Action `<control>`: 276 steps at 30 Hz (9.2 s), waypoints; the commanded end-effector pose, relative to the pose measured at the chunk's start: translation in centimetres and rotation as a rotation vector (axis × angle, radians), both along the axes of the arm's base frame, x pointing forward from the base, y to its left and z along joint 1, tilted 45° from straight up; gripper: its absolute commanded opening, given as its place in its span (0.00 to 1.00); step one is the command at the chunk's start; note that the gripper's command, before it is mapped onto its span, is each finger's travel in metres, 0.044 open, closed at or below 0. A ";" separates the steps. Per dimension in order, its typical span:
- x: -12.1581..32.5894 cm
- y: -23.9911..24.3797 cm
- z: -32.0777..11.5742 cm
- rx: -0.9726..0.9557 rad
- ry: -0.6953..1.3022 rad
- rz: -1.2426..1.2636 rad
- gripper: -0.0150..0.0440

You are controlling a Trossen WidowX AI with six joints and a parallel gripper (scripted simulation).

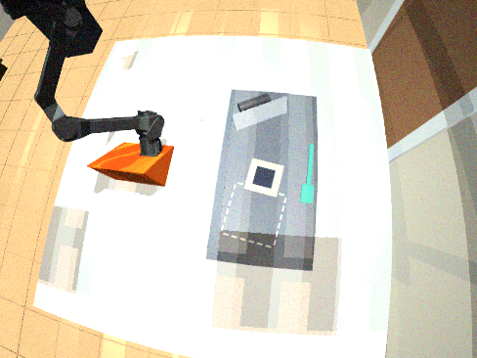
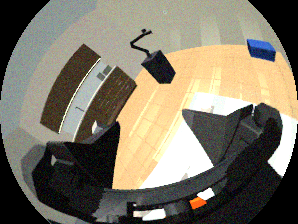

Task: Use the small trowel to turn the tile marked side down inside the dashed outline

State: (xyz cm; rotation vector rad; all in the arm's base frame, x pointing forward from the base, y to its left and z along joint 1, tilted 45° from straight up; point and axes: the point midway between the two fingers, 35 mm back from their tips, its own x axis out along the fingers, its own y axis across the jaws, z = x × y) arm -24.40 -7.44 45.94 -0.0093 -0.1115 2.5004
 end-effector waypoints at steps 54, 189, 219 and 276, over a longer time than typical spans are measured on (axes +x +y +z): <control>42.5 26.9 -4.3 -0.372 0.681 -1.147 0.42; 54.9 11.8 -31.8 -1.165 0.760 -1.322 0.42; 52.2 14.3 -27.8 -1.158 0.735 -1.328 0.25; 52.2 14.3 -27.8 -1.157 0.736 -1.330 0.25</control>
